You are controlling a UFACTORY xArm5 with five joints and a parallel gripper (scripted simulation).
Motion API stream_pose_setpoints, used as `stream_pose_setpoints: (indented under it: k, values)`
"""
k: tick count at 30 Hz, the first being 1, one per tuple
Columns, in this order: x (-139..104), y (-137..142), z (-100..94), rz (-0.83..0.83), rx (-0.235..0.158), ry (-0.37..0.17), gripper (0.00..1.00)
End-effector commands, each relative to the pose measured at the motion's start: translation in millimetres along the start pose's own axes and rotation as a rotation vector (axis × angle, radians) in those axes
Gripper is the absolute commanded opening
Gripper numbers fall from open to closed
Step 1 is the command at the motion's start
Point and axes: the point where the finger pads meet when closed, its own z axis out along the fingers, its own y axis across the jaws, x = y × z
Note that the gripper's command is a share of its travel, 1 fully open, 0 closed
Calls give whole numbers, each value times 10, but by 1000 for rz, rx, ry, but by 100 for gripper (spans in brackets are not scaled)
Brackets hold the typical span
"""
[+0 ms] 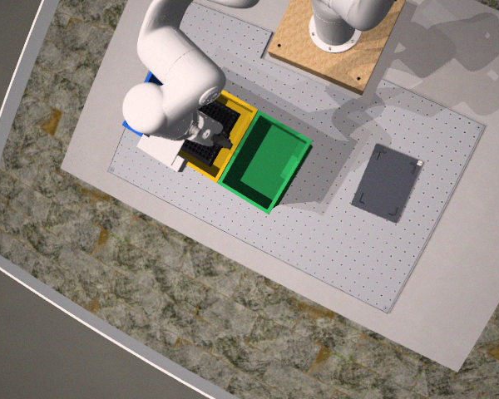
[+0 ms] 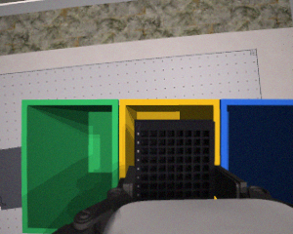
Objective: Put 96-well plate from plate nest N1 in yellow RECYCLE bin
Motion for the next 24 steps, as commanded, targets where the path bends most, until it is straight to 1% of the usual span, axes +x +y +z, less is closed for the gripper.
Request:
stream_pose_setpoints:
  k: [1,24]
  values:
    - [11,3,-9,0,-1,4,0]
    - [11,4,26,0,-1,4,0]
